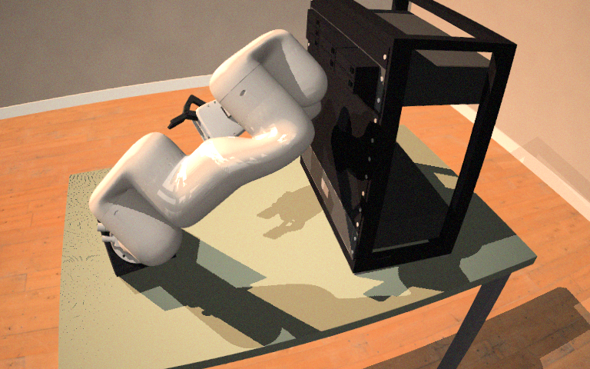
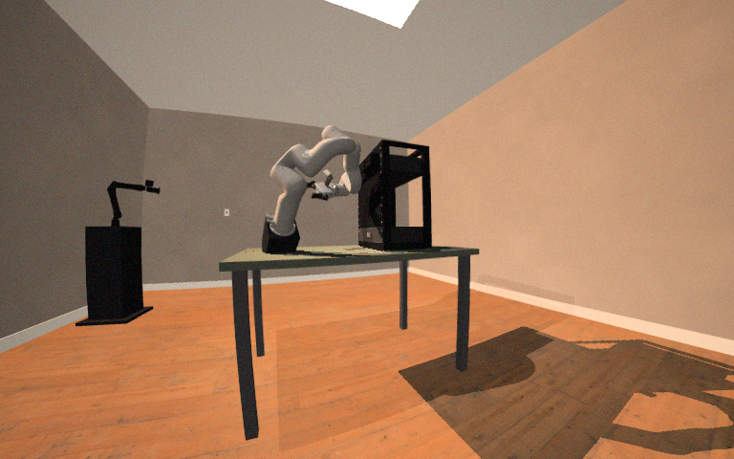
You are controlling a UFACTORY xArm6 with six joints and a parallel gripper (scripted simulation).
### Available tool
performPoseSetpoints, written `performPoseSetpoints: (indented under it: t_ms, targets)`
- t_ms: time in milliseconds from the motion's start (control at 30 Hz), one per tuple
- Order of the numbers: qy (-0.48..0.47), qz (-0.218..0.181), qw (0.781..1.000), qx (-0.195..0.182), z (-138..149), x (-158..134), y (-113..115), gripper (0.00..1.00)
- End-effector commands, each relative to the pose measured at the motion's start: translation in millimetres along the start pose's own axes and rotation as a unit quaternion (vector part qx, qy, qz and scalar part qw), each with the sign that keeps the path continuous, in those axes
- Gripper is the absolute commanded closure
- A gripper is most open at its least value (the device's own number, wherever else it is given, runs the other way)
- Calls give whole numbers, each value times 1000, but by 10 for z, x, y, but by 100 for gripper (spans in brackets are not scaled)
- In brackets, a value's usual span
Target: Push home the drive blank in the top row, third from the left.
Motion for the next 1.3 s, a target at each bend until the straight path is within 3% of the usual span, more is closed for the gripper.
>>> performPoseSetpoints:
  t_ms: [0,1267]
  targets:
    - [0,-1,1000,0,4,7,5,0]
    - [-6,-7,1000,14,-5,11,-24,0]
Point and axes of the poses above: the point where the finger pads meet when closed, its own y axis back along the fingers, its own z axis across the jaws, x = y × z, the point moved 8 cm from there along y, back along the fingers, and after that the axes turned 13 degrees about -y, right-handed, at the moved point
